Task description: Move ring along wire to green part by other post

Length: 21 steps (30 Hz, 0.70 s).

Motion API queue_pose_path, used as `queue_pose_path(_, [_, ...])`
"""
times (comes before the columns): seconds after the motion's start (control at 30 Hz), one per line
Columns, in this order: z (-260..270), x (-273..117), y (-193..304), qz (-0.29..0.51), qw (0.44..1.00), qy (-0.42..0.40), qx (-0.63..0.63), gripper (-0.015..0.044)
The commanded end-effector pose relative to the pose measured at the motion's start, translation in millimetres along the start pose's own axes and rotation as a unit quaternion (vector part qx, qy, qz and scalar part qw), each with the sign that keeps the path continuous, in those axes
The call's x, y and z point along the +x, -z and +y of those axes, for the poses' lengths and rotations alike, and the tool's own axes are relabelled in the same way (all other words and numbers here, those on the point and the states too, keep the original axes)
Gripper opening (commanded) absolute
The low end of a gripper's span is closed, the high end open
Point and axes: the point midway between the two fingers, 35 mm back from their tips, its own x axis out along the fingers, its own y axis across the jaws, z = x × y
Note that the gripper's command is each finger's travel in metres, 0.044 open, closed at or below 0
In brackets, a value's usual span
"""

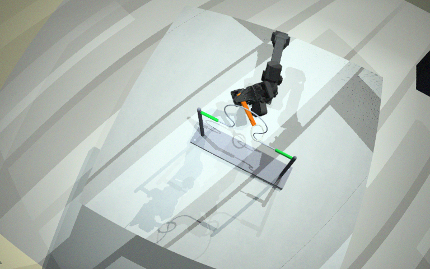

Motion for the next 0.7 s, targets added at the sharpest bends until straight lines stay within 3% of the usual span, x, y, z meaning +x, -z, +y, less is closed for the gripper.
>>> queue_pose_path(0.0, [12.0,-1.6,-1.9,-0.002,1.000,-0.013,0.015,-0.0150])
queue_pose_path(0.67, [64.5,-24.4,-8.0,0.058,0.981,-0.113,0.146,-0.0150])
